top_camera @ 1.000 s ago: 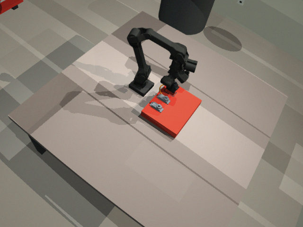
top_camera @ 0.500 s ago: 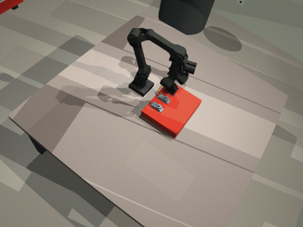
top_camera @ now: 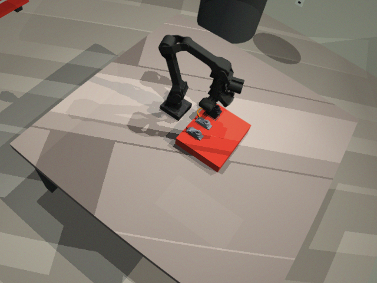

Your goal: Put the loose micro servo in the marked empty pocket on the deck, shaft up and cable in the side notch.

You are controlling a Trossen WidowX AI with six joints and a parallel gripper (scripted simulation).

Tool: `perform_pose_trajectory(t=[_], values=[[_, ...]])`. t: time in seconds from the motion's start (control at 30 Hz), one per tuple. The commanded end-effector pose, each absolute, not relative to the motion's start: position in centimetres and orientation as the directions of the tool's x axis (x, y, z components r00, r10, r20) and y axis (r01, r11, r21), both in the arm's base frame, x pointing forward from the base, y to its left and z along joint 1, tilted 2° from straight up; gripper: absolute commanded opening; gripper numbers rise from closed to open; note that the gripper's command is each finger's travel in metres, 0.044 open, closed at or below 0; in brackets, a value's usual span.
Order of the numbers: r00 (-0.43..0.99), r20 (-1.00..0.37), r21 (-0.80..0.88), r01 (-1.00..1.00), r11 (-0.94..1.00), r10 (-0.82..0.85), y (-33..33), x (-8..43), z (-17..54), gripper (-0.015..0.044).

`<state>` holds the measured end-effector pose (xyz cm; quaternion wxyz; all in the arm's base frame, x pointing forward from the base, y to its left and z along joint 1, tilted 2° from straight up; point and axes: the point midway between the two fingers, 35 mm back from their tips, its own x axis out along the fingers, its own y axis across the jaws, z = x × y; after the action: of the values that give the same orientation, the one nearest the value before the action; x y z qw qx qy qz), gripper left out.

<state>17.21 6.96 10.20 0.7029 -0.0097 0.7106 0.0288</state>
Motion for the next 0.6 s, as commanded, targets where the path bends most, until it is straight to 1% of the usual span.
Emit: perform_pose_trajectory(t=[0.0, 0.57], values=[[-0.010, -1.000, 0.028, -0.051, 0.998, 0.027, 7.0, 17.2, 9.9, 0.0000], [-0.010, -1.000, 0.028, -0.051, 0.998, 0.027, 7.0, 17.2, 8.4, 0.0000]])
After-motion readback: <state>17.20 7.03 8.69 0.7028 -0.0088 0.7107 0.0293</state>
